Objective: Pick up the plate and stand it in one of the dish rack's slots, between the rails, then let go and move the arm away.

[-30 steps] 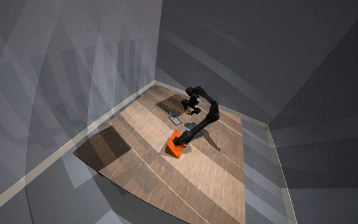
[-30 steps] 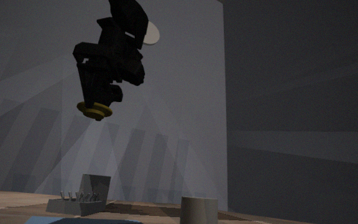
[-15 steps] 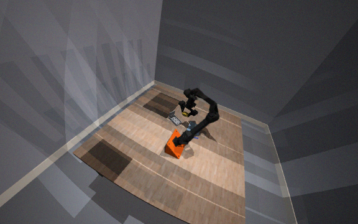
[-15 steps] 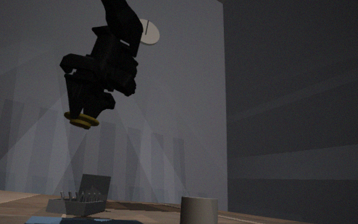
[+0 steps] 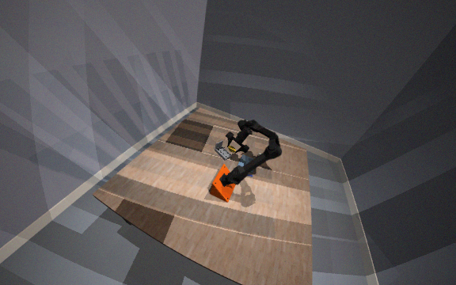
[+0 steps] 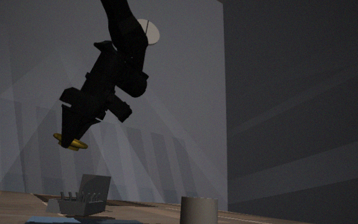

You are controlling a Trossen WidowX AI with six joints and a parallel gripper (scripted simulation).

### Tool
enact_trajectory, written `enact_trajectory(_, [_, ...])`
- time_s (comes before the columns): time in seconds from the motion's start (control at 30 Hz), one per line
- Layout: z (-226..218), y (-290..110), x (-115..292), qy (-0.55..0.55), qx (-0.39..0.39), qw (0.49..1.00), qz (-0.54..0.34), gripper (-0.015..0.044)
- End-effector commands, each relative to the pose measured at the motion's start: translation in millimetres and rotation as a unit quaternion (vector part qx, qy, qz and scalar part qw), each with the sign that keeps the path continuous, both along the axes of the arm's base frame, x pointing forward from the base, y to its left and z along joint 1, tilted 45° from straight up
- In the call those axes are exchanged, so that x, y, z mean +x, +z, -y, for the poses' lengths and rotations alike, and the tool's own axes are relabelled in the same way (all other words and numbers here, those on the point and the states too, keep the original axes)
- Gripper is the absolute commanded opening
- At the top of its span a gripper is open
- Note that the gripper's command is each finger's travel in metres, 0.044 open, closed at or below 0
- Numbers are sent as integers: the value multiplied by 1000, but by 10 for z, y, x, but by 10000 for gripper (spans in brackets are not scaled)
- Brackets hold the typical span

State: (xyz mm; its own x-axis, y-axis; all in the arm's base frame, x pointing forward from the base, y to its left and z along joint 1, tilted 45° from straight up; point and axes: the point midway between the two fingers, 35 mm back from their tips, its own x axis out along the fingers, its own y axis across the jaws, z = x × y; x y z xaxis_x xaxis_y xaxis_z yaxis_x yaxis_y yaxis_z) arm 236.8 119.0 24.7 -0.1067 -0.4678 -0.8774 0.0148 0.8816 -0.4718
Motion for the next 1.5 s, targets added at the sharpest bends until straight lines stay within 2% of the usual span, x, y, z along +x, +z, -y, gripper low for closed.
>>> enact_trajectory(0.0, [39,-89,-10,24,43,998,-28,0])
enact_trajectory(0.37, [141,-320,-4,96,152,981,-75,0])
enact_trajectory(0.7, [222,-479,14,175,246,950,-82,0])
enact_trajectory(1.1, [305,-600,55,282,338,897,-48,0])
enact_trajectory(1.47, [389,-659,82,391,389,834,8,0])
